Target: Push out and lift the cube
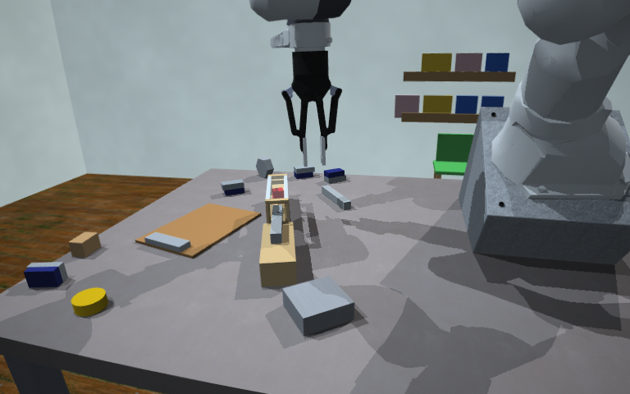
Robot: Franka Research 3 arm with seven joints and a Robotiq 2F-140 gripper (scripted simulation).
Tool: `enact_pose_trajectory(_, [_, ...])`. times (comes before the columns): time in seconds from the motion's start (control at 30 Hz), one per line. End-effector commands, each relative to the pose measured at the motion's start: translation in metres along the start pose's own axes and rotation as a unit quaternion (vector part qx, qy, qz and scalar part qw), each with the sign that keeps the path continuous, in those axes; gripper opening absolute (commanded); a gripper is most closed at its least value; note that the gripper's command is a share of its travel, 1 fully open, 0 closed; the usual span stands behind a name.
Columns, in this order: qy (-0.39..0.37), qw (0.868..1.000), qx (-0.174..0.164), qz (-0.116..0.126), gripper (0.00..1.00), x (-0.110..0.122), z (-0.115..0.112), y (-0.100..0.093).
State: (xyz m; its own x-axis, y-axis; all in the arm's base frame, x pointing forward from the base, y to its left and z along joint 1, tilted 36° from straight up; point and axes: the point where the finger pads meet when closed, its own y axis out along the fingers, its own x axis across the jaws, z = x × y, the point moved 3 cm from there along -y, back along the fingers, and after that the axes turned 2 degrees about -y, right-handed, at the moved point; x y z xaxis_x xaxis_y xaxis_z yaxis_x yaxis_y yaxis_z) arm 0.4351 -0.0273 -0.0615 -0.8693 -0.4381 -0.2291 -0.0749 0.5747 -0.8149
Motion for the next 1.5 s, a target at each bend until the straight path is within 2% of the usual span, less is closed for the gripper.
enact_pose_trajectory(0.0, [-0.129, 0.992, -0.006, 0.008, 0.23, 0.045, 0.054, 0.005])
enact_pose_trajectory(0.07, [-0.129, 0.992, -0.006, 0.008, 0.23, 0.068, 0.083, 0.008])
enact_pose_trajectory(0.1, [-0.129, 0.992, -0.006, 0.008, 0.23, 0.070, 0.085, 0.008])
enact_pose_trajectory(1.17, [-0.129, 0.992, -0.006, 0.008, 0.23, 0.070, 0.085, 0.009])
enact_pose_trajectory(1.37, [-0.129, 0.992, -0.006, 0.008, 0.23, 0.070, 0.085, 0.020])
enact_pose_trajectory(1.47, [-0.129, 0.992, -0.006, 0.008, 0.23, 0.070, 0.085, 0.037])
